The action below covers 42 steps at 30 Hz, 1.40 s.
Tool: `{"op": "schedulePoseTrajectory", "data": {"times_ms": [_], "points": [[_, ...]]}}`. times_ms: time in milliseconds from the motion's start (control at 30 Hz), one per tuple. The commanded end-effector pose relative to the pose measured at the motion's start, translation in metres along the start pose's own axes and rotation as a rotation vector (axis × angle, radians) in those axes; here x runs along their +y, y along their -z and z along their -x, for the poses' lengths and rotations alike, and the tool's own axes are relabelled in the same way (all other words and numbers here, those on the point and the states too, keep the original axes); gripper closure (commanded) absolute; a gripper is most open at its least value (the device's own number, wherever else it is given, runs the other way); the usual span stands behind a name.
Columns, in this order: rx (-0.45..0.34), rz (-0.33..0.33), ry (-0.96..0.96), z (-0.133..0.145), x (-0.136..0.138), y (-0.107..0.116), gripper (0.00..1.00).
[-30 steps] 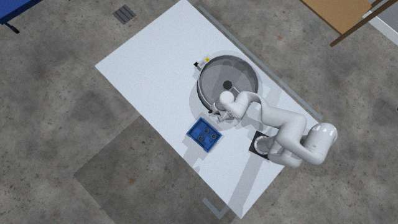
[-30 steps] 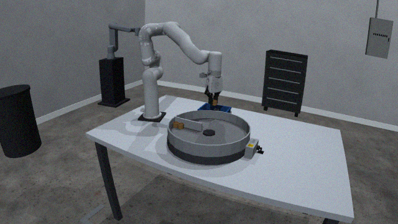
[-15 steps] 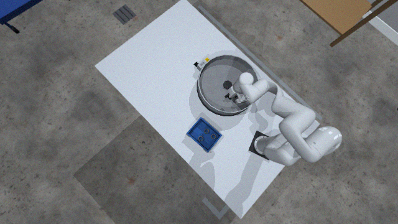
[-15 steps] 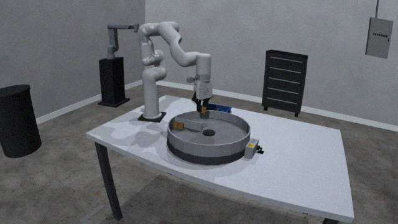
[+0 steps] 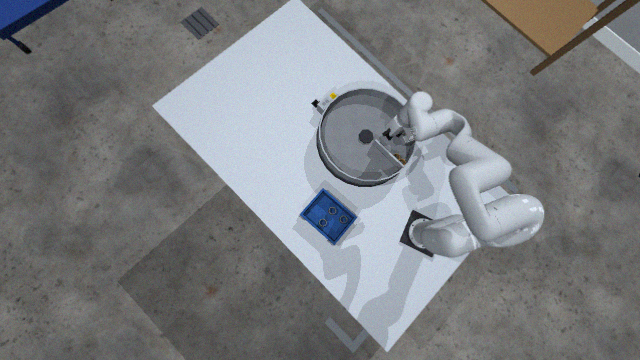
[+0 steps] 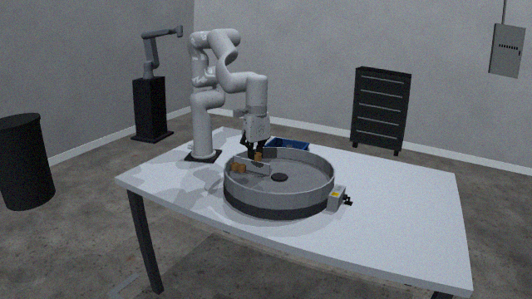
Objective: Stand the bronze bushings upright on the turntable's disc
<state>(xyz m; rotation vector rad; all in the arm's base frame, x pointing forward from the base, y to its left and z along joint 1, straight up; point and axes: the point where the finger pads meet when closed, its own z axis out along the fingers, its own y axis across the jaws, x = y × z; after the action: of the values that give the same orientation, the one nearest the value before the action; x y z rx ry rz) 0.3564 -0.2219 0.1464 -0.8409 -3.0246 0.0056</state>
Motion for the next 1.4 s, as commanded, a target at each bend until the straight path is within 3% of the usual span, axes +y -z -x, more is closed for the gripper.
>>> {"op": "schedulePoseTrajectory", "data": {"times_ms": [0,167,800,1033,1367], "points": [[-0.003,0.002,0.002,0.010,-0.017,0.001,1.00],[-0.003,0.002,0.002,0.015,-0.029,0.001,1.00],[-0.003,0.002,0.002,0.015,-0.031,0.001,1.00],[-0.003,0.002,0.002,0.016,-0.032,-0.024,1.00],[-0.003,0.002,0.002,0.016,-0.032,-0.024,1.00]]}}
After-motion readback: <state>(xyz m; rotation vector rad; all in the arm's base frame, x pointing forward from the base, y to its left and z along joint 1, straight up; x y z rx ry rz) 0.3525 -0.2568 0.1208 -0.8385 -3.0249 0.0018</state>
